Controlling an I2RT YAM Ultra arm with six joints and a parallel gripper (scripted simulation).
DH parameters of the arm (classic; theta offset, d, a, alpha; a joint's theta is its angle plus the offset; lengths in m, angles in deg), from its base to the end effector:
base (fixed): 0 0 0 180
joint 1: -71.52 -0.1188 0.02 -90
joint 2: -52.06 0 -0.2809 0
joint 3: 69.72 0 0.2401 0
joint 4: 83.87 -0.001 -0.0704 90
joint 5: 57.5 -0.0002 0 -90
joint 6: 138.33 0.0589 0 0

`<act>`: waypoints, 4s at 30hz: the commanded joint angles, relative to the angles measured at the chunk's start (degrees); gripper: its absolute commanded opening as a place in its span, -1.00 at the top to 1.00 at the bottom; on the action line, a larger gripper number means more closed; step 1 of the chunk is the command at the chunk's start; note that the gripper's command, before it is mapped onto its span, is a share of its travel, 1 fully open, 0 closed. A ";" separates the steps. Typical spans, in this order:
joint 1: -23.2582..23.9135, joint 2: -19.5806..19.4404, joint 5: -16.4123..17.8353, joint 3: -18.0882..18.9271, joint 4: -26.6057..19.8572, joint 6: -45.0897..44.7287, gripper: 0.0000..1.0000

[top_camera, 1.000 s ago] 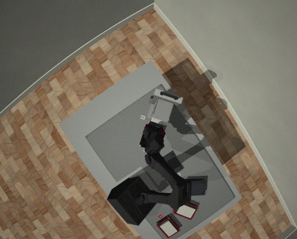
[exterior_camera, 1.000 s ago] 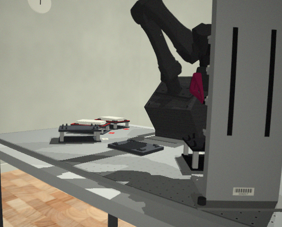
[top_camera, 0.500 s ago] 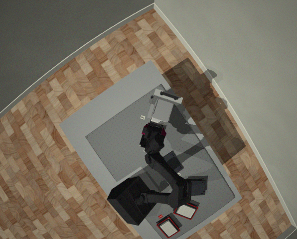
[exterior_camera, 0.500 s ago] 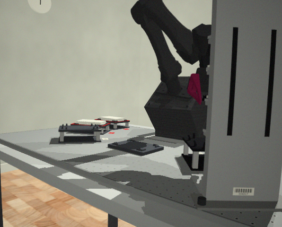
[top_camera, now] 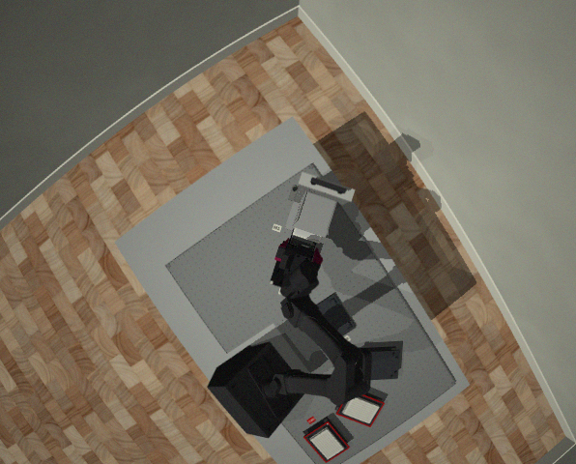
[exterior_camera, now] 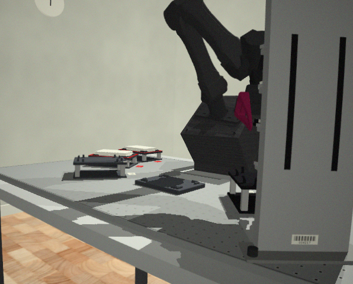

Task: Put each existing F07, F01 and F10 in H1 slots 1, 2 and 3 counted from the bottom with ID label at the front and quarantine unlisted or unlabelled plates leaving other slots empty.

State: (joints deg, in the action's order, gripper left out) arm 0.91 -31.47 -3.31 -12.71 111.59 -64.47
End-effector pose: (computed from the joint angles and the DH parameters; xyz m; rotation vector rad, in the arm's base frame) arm 0.1375 0.2899 0.2678 -0.8245 1.5201 0.1497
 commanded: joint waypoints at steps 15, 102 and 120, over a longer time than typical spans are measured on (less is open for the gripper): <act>-0.17 0.26 0.06 0.21 0.18 -0.04 -1.00; -7.41 12.45 -7.08 -19.29 6.16 1.86 1.00; -6.67 11.47 -6.36 -17.57 5.57 1.64 1.00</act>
State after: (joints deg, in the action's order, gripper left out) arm -5.67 -20.13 -10.02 -30.74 117.10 -62.76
